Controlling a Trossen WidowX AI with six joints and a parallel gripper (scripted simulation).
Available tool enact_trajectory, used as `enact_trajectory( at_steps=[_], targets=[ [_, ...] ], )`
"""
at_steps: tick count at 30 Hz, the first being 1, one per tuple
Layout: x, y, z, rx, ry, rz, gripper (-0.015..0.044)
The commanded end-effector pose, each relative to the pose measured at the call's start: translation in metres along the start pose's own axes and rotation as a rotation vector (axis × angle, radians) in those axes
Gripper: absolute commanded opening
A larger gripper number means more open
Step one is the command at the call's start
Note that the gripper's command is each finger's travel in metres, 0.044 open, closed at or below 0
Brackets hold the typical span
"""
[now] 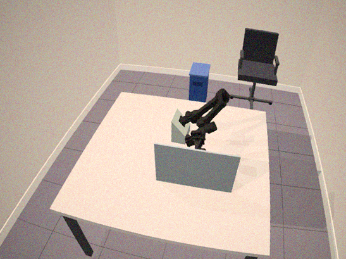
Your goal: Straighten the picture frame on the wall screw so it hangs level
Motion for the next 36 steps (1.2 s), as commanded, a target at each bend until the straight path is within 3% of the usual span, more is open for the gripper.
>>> enact_trajectory(
  at_steps=[1,36],
  targets=[
    [-0.003,-0.001,0.001,-0.002,0.003,0.006,0.0260],
    [-0.042,-0.002,0.001,-0.002,0.004,0.007,0.0260]
  ],
)
Point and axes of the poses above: the point midway between the two fingers, 35 mm back from their tips, its own x axis back along the fingers, its own z axis across the jaws, y = z × x, the point moved 5 cm from there along x, back along the fingers, and after that the axes turned 13 degrees about x, right-handed, at the moved point
